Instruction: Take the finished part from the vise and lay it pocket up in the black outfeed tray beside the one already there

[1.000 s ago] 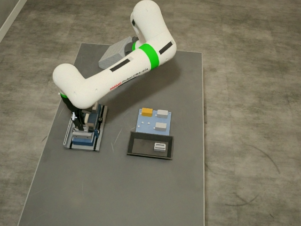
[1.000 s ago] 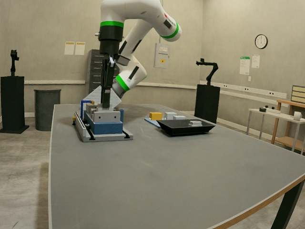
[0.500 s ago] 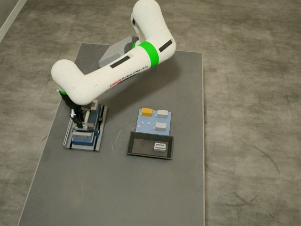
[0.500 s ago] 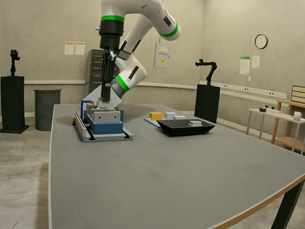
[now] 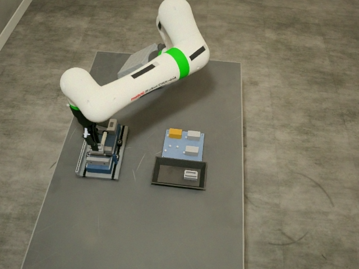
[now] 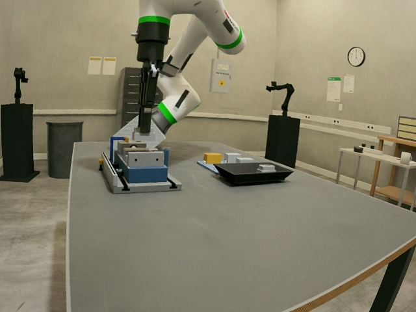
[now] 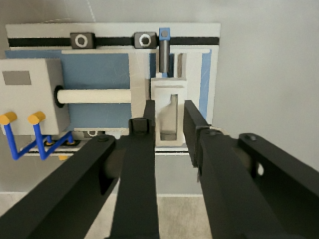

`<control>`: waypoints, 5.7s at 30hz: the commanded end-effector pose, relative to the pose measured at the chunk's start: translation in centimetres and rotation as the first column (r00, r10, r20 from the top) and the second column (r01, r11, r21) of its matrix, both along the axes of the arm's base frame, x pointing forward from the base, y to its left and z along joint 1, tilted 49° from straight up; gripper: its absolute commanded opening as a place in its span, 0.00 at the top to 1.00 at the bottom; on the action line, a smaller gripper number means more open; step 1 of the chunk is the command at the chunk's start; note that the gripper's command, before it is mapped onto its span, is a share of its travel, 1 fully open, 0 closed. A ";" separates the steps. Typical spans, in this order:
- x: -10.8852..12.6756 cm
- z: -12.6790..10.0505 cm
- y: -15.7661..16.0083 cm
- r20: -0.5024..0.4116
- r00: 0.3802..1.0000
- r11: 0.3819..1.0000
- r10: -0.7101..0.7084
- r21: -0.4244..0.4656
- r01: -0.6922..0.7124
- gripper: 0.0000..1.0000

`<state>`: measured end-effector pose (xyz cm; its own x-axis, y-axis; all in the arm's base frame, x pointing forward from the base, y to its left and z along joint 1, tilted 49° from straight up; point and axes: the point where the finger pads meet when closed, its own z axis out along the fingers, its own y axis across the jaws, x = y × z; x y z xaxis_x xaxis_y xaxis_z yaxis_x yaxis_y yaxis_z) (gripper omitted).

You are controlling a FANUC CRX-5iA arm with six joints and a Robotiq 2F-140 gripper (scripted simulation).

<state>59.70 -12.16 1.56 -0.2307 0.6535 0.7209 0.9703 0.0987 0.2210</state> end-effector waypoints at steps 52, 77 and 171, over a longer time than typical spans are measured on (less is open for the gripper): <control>-4.5 23.4 20.7 -0.031 0.999 1.000 -0.029 0.002 0.029 0.90; -4.5 23.4 20.7 -0.031 0.999 1.000 -0.029 0.002 0.029 0.90; -3.8 17.0 28.0 -0.031 0.999 1.000 -0.029 0.001 0.029 0.90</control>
